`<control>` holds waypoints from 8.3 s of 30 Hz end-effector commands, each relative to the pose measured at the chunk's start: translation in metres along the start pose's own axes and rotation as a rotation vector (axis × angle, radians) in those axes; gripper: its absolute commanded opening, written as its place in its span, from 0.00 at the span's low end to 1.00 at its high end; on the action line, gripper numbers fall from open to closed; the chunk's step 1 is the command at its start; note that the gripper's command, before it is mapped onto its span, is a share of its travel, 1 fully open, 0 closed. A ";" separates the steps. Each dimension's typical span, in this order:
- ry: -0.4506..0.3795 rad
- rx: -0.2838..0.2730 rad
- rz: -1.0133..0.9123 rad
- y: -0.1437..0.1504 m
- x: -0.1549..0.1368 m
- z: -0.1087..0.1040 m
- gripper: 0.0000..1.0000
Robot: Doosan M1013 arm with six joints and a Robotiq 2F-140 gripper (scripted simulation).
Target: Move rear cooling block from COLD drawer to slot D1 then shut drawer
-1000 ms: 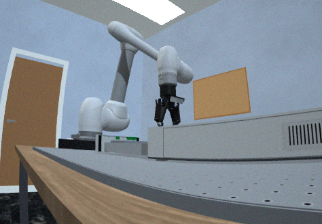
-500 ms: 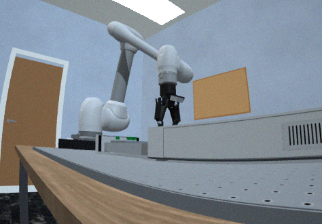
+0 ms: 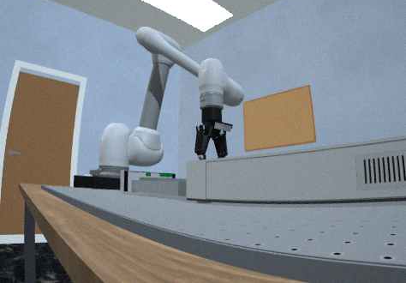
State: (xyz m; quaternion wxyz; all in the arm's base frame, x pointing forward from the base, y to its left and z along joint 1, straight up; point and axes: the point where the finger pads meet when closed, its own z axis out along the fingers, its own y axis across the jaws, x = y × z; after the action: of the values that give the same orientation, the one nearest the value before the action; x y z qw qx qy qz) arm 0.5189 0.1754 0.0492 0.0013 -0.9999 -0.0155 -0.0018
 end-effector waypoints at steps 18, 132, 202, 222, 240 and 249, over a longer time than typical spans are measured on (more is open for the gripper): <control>0.001 0.001 0.000 0.000 0.000 0.006 0.10; 0.001 0.001 0.000 0.000 0.000 0.012 0.10; 0.001 0.001 0.000 0.000 0.000 0.022 0.10; 0.001 0.001 0.000 0.000 0.000 0.025 0.10; 0.001 0.001 0.000 0.000 0.000 0.027 0.10; 0.001 0.001 0.000 0.000 0.000 0.029 0.10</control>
State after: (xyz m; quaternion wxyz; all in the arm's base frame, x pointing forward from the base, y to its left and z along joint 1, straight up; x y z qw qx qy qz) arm 0.5190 0.1755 0.0202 0.0013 -0.9999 -0.0155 -0.0017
